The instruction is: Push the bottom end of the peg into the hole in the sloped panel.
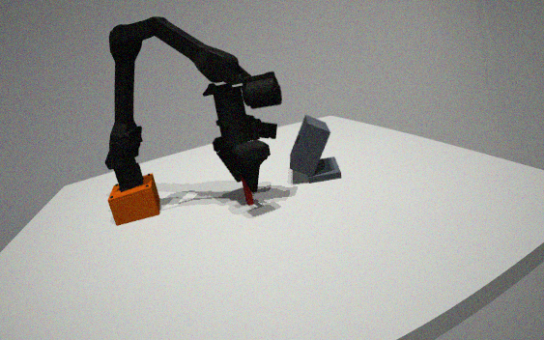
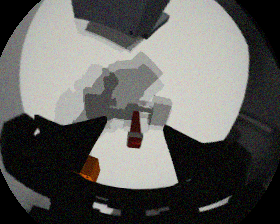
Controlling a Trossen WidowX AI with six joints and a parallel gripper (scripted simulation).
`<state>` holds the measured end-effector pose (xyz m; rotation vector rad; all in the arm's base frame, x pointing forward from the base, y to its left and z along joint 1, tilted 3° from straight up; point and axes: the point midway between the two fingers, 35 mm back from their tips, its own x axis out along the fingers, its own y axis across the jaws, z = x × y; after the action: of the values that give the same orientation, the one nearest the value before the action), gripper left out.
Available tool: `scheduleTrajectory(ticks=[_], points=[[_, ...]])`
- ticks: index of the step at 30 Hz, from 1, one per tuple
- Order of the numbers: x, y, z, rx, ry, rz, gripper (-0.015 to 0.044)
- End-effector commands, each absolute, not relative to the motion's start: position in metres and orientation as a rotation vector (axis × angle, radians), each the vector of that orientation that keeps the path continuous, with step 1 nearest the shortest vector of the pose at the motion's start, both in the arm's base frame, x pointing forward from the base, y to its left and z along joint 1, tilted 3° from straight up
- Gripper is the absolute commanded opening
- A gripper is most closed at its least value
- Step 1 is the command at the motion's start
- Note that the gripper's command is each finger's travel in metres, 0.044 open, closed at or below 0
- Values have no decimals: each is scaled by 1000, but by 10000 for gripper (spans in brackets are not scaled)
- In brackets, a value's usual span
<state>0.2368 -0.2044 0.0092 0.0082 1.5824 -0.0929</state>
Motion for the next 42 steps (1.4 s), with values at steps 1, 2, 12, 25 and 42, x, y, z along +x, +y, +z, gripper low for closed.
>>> scheduleTrajectory(ticks=[1, 2, 12, 25, 42], points=[[237, -205, 10, 8, 1582, -93, 387], [237, -205, 10, 8, 1582, -93, 361], [237, -205, 10, 8, 1582, -93, 99], [238, -205, 14, 8, 1582, -93, 0], [238, -202, 89, 7, 1580, -86, 0]])
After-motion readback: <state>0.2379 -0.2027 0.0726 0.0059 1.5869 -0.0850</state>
